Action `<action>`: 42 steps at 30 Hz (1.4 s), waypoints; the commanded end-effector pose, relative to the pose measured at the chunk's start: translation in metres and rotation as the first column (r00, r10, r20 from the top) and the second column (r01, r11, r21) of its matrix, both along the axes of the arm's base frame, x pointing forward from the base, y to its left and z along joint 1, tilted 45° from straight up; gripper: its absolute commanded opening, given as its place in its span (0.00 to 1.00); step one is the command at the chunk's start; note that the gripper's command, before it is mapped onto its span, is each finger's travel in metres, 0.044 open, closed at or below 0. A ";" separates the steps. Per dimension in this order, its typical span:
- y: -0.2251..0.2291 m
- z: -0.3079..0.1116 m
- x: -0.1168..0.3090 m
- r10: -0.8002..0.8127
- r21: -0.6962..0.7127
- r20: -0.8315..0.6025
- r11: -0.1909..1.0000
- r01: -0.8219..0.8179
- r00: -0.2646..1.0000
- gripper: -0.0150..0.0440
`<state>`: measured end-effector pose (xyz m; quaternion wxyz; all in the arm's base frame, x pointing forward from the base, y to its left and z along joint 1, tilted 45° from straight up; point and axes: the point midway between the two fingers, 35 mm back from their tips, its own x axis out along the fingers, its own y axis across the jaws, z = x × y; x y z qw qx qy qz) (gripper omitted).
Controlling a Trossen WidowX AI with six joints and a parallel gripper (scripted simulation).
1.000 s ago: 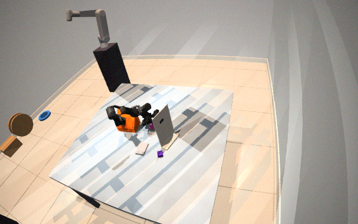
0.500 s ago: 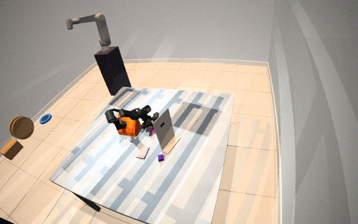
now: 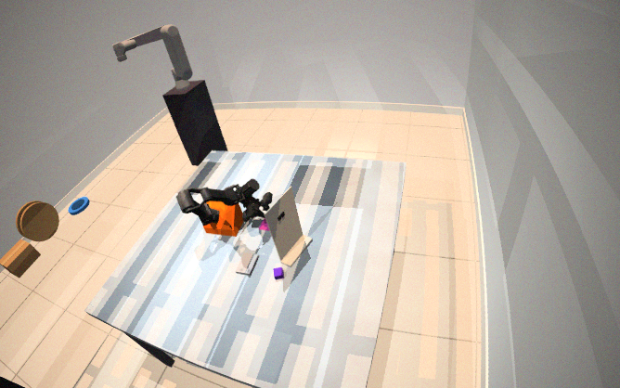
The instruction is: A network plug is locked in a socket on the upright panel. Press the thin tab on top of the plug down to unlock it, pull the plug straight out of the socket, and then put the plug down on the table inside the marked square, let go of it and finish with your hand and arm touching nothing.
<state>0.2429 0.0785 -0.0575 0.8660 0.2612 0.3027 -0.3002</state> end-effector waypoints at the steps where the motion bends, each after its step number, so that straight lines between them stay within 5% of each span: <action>1: 0.002 0.004 0.000 -0.005 0.008 0.011 1.000 0.005 1.000 0.52; 42: 0.040 0.037 -0.006 -0.005 0.012 0.004 1.000 0.005 1.000 0.52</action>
